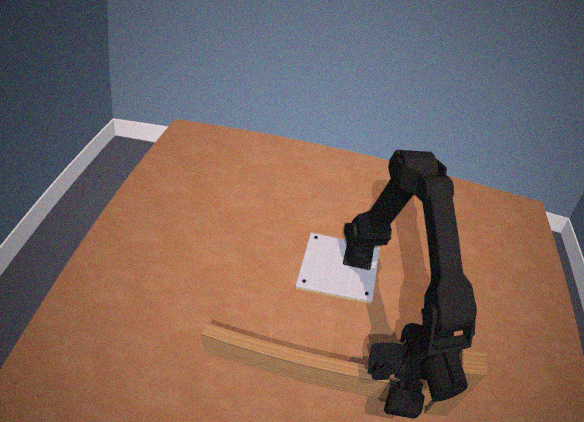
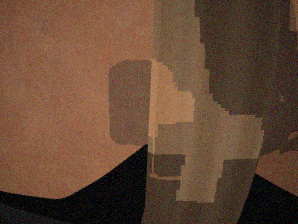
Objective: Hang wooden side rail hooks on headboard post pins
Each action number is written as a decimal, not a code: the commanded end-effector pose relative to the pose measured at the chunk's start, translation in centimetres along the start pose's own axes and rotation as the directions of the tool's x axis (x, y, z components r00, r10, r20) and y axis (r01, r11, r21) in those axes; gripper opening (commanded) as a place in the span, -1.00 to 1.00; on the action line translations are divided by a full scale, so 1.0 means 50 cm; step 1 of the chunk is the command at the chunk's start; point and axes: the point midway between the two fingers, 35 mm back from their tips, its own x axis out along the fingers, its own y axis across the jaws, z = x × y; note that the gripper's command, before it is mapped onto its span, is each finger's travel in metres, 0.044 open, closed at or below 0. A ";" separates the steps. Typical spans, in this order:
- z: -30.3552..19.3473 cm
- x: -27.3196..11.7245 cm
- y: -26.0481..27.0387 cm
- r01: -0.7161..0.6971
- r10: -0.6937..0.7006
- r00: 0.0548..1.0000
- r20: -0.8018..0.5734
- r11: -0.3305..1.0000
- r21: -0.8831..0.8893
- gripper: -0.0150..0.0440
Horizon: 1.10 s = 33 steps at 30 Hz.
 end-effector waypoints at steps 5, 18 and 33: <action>-0.004 0.002 0.000 -0.001 0.001 1.000 -0.011 1.000 0.002 -0.49; 0.000 0.003 -0.001 0.001 -0.001 1.000 0.000 1.000 0.000 -0.40; 0.000 -0.037 0.000 0.000 0.000 1.000 -0.005 1.000 0.001 0.93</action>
